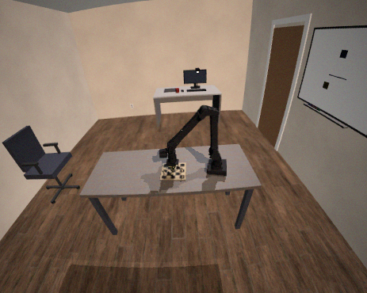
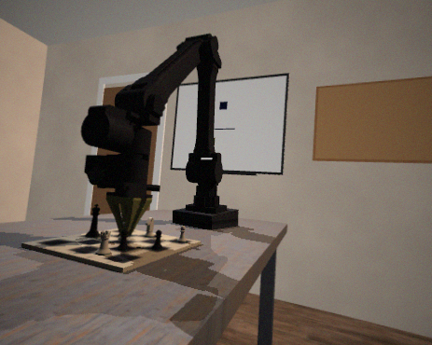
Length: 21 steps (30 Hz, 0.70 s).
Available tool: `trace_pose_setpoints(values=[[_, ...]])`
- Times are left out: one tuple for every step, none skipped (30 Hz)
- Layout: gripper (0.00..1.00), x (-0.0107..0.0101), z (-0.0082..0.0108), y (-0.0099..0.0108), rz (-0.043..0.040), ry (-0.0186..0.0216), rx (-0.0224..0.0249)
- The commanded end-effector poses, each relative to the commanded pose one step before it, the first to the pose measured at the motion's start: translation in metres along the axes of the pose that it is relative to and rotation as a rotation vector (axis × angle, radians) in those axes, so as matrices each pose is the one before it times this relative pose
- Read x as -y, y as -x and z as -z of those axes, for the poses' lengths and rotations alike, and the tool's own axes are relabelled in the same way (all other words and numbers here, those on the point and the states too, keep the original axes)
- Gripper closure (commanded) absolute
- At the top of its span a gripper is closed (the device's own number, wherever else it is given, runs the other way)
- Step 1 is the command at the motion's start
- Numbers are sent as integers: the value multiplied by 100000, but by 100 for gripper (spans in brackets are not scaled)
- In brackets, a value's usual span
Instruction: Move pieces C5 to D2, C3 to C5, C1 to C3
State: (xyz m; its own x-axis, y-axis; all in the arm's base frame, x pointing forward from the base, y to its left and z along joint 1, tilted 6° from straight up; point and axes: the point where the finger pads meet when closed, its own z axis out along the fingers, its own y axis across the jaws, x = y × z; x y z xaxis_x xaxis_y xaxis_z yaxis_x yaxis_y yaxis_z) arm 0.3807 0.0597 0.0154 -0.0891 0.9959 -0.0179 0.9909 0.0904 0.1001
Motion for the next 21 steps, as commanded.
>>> trace_pose_setpoints(values=[[100, -839, 474, 181, 1042, 1968, -40], [100, 0, 0, 0, 0, 1, 0], [100, 0, 0, 0, 0, 0, 0], [100, 0, 0, 0, 0, 0, 0], [100, 0, 0, 0, 0, 0, 0], [100, 0, 0, 0, 0, 0, 0], [100, 0, 0, 0, 0, 0, 0], [100, 0, 0, 0, 0, 0, 0], [100, 0, 0, -1, 4, 0, 0], [100, -2, 0, -3, 23, 1, -1], [100, -4, 0, -8, 56, 2, -2], [100, -7, 1, -14, 96, 5, -3], [100, -10, 1, -20, 137, 7, -4], [100, 0, 0, 0, 0, 0, 0], [100, 0, 0, 0, 0, 0, 0], [100, -12, 2, -26, 176, 9, -6], [100, -15, 2, -31, 207, 10, -6], [100, -16, 2, -34, 230, 12, -7], [100, -17, 2, -36, 242, 12, -8], [100, -17, 2, -36, 242, 12, -8], [100, -16, 2, -34, 230, 12, -7]])
